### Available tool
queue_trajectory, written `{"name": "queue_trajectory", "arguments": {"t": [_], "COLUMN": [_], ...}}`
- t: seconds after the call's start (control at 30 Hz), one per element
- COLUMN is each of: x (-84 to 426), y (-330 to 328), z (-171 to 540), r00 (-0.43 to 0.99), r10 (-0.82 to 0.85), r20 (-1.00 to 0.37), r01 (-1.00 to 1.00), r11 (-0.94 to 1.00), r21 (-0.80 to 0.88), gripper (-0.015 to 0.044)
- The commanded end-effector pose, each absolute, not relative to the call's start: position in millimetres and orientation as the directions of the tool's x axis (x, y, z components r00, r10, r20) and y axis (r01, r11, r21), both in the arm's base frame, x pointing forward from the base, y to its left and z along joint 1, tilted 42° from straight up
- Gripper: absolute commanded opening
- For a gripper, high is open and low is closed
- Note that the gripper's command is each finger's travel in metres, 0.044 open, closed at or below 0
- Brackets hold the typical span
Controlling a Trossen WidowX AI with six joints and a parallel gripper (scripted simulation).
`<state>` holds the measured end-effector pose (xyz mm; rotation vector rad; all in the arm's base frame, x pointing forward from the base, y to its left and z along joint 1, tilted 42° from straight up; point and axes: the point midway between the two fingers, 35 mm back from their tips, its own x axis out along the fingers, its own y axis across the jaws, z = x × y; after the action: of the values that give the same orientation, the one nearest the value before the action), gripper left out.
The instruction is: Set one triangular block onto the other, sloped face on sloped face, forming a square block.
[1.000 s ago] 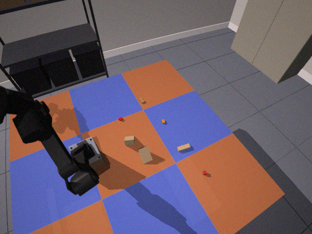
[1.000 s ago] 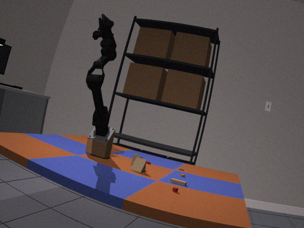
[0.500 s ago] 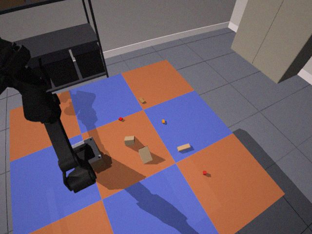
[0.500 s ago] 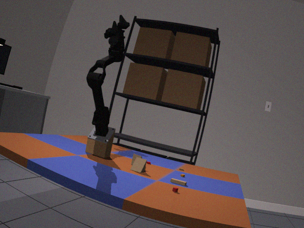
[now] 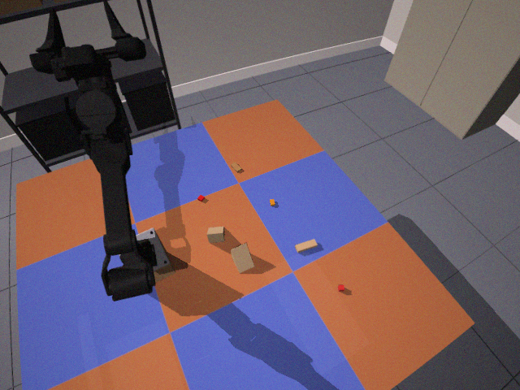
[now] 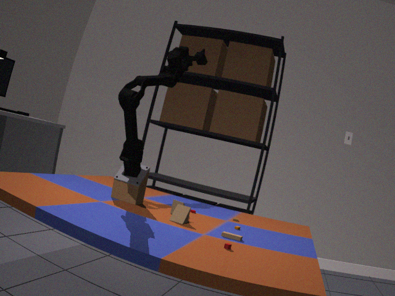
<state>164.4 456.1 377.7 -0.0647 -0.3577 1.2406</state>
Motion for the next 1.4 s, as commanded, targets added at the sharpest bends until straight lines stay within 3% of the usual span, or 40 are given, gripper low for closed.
{"name": "queue_trajectory", "arguments": {"t": [0.0,0.17,0.37,0.7,1.03,1.37], "x": [208,266,322,374,366,309], "y": [452,432,384,262,110,-31], "z": [337,275,203,99,34,26], "r00": [0.411,0.574,0.704,0.712,0.438,0.010], "r10": [0.908,0.807,0.596,0.094,-0.456,-0.837], "r20": [0.084,-0.136,-0.385,-0.696,-0.774,-0.546], "r01": [-0.906,-0.794,-0.503,0.203,0.814,1.000], "r11": [0.417,0.590,0.802,0.921,0.567,-0.007], "r21": [-0.072,0.149,0.321,0.332,0.126,0.028], "gripper": [0.0440,0.0440,0.0440,0.0440,0.0440,0.0440]}}
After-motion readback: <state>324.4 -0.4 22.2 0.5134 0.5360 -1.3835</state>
